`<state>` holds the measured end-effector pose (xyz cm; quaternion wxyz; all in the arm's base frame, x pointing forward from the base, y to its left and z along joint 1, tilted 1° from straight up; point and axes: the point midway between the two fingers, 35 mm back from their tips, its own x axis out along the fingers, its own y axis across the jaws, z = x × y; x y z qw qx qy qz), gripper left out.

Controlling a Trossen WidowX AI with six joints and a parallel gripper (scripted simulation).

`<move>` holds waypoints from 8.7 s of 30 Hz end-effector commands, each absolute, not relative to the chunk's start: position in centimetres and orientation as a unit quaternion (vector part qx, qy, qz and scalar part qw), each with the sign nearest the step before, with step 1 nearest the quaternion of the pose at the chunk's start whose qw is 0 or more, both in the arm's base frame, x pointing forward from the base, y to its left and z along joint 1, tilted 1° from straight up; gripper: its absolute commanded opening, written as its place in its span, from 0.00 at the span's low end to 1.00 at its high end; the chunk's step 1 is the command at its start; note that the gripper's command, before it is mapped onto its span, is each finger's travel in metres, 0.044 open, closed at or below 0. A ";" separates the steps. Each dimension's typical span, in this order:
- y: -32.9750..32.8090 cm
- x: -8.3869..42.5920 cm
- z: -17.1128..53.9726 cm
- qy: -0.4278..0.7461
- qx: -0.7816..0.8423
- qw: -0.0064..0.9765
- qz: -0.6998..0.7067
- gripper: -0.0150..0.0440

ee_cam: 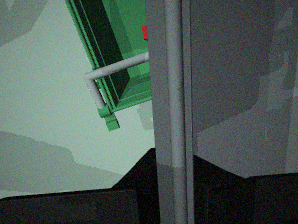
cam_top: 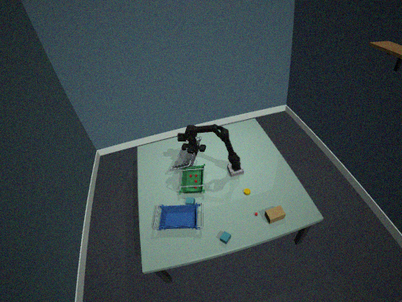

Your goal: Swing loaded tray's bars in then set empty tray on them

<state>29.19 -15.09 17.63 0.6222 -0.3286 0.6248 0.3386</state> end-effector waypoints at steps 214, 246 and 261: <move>-1.1 30.4 9.9 0.568 -0.408 0.583 0.413 0.25; -1.1 30.4 9.9 0.568 -0.408 0.583 0.413 0.25; -1.0 30.2 9.2 0.568 -0.409 0.583 0.413 0.25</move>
